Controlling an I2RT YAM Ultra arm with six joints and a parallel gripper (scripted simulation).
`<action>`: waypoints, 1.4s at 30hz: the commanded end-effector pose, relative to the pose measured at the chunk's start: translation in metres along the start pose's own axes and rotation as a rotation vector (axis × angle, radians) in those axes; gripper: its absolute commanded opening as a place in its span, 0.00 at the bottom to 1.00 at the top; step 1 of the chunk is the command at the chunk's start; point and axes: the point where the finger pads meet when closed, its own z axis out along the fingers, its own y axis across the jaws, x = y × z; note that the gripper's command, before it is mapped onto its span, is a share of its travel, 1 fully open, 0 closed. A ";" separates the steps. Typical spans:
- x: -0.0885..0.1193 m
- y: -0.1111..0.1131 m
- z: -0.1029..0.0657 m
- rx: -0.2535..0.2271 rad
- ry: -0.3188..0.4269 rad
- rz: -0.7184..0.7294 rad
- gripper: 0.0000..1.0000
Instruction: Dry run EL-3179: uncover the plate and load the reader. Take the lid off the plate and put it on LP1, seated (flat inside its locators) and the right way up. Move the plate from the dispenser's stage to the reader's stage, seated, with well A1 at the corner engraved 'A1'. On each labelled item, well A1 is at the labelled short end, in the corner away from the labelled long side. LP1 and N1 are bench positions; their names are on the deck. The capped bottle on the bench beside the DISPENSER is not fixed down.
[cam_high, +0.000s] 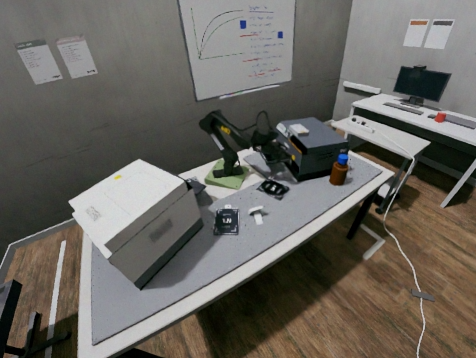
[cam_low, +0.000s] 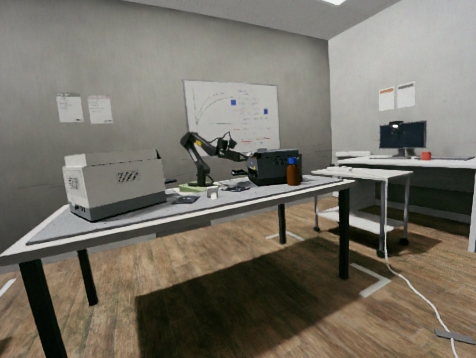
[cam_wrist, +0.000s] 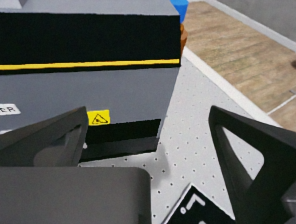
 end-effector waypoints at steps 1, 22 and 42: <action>-0.004 -0.001 0.000 0.002 -0.011 -0.005 1.00; -0.004 -0.001 0.000 0.002 -0.011 -0.005 1.00; -0.017 -0.038 0.017 0.112 0.150 0.378 1.00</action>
